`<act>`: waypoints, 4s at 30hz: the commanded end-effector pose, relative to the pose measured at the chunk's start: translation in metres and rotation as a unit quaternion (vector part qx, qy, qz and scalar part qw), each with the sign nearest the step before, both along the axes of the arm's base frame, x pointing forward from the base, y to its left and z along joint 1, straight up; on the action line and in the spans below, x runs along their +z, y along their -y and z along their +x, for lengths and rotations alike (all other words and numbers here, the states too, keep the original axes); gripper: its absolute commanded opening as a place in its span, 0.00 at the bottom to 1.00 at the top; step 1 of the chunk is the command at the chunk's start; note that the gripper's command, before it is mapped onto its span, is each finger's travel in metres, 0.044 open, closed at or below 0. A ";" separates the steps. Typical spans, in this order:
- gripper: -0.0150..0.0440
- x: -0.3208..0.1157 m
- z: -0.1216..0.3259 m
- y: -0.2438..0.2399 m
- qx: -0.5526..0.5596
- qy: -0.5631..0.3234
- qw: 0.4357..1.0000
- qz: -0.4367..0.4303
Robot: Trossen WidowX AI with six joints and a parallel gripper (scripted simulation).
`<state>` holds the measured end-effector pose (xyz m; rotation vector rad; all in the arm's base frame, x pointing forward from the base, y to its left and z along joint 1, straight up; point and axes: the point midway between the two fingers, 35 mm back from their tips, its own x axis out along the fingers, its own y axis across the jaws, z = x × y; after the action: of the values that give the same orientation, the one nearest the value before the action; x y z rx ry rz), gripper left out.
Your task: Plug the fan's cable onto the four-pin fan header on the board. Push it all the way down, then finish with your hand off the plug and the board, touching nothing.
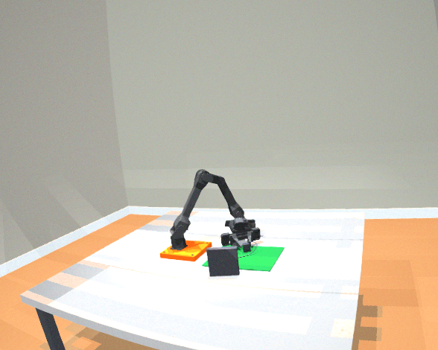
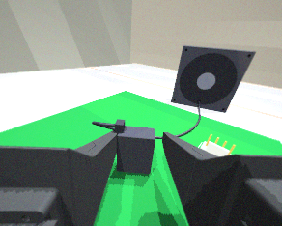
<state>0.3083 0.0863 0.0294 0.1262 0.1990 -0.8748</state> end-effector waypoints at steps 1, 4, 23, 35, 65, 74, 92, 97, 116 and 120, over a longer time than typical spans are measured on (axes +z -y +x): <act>0.60 0.003 -0.003 -0.009 0.001 -0.001 1.000 0.008; 0.60 0.006 -0.007 -0.013 0.001 -0.003 1.000 0.010; 0.60 0.036 -0.034 -0.041 -0.005 -0.001 1.000 0.005; 0.60 0.056 -0.046 -0.048 -0.024 -0.004 1.000 0.000; 0.60 0.055 -0.051 -0.007 -0.178 -0.268 0.927 0.193; 0.60 0.061 -0.047 -0.008 -0.161 -0.329 0.889 0.275; 0.60 0.089 -0.029 -0.017 -0.041 -0.394 0.811 0.432; 0.60 0.100 -0.023 -0.019 0.004 -0.396 0.793 0.463; 1.00 0.135 -0.009 -0.009 0.264 -0.525 0.745 0.316; 1.00 0.153 -0.004 -0.004 0.385 -0.567 0.693 0.224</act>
<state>0.2941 0.0952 0.1540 0.2850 1.5296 -0.3025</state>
